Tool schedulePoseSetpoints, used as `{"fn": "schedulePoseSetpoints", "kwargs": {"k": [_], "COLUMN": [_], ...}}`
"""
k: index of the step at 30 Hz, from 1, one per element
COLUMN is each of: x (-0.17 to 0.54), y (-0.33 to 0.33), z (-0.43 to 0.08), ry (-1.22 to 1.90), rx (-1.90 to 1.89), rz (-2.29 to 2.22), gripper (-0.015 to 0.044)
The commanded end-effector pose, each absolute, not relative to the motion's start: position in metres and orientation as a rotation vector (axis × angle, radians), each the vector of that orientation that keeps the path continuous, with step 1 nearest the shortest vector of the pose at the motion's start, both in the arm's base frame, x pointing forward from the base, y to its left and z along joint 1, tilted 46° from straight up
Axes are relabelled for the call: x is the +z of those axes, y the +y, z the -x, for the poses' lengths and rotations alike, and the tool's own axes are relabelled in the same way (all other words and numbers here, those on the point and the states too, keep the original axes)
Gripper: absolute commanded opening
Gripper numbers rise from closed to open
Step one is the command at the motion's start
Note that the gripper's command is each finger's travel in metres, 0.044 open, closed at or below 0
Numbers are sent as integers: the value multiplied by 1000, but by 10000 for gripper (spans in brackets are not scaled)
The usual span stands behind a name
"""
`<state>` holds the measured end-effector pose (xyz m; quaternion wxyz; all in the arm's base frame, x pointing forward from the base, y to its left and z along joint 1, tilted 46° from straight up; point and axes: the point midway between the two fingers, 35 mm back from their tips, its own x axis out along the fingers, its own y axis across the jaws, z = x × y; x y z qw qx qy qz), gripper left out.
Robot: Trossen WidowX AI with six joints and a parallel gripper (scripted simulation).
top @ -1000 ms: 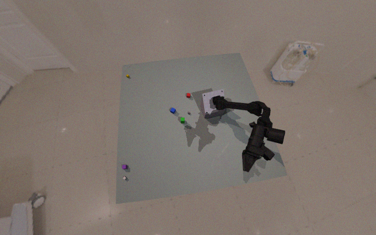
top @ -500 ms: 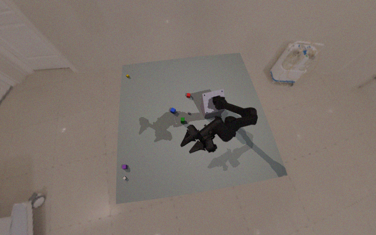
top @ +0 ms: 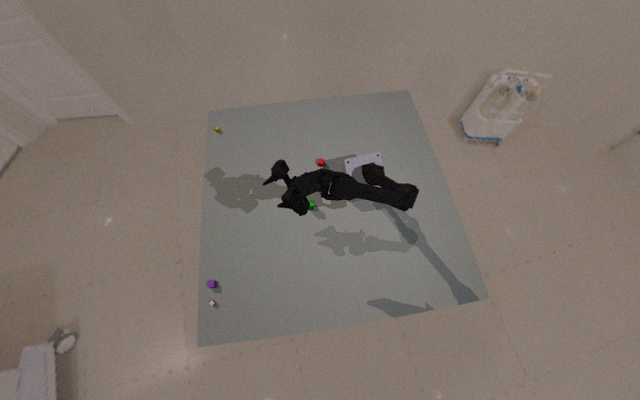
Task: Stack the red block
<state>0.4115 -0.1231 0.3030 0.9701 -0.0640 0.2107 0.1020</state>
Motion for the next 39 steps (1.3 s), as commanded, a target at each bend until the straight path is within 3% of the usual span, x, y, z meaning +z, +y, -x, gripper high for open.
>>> {"fn": "schedulePoseSetpoints", "kwargs": {"k": [1, 18, 28, 39], "x": [252, 22, -76, -137], "y": [-145, -198, -172, -132], "z": [-413, -345, -268, -184], "ry": [548, 1088, 1364, 1574], "rx": [182, 133, 168, 231], "rz": [60, -353, -669, -981], "gripper": [440, 440, 440, 440]}}
